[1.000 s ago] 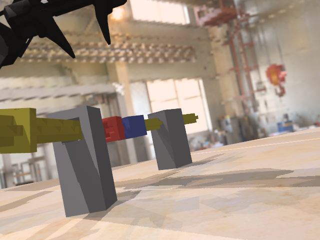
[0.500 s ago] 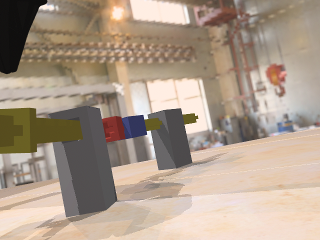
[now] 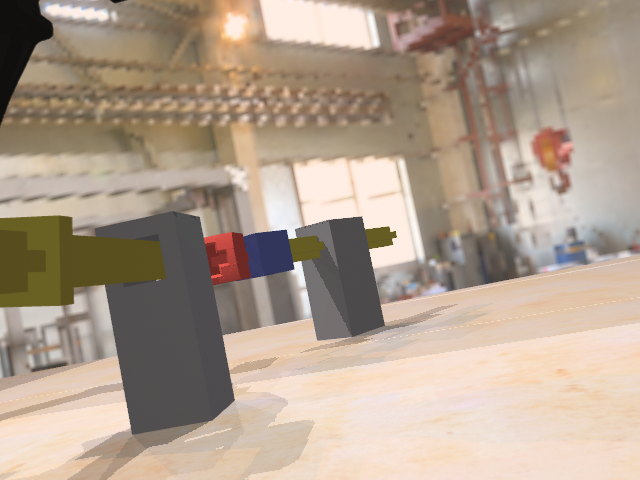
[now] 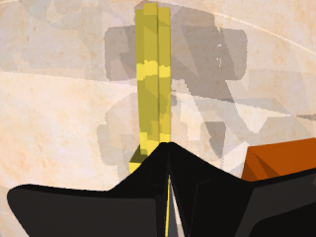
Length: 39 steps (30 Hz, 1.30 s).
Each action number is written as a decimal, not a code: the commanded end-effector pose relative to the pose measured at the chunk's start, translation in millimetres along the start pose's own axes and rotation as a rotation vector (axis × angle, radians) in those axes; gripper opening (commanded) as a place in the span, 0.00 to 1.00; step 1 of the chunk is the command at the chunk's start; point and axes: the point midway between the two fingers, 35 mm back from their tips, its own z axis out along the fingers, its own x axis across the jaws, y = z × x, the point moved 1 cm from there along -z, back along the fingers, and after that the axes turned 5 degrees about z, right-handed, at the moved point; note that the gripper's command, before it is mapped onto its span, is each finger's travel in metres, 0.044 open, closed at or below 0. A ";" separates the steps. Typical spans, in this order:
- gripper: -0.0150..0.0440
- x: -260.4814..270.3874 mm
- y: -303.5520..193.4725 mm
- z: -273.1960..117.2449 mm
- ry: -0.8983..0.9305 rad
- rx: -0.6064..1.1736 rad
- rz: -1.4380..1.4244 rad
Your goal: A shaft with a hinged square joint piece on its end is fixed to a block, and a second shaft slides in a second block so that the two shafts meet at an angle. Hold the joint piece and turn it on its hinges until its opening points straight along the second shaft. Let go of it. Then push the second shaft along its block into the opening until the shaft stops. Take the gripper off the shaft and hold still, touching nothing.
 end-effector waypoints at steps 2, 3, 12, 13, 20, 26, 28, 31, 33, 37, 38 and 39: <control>0.25 -1.0 -0.8 10.2 -0.006 0.007 0.005; 0.25 -1.0 -0.8 11.8 -0.006 0.007 0.005; 0.25 -1.1 -1.0 24.9 -0.006 0.008 0.005; 0.25 -1.2 -1.0 25.5 -0.006 0.008 0.005; 0.25 -1.4 -1.4 26.3 -0.001 -0.002 0.002; 0.25 -1.8 -1.8 26.3 0.006 -0.010 0.002; 0.25 -1.9 -1.9 26.3 0.009 -0.013 0.002; 0.25 -1.9 -0.5 16.1 0.007 -0.012 0.003; 0.25 -1.9 -1.2 1.8 -0.002 0.001 0.004; 0.30 -2.0 -1.5 -4.7 -0.005 0.006 0.000; 0.34 -1.7 -1.4 -7.2 -0.003 0.004 -0.015; 0.39 -1.4 -1.2 -11.3 0.000 0.001 -0.042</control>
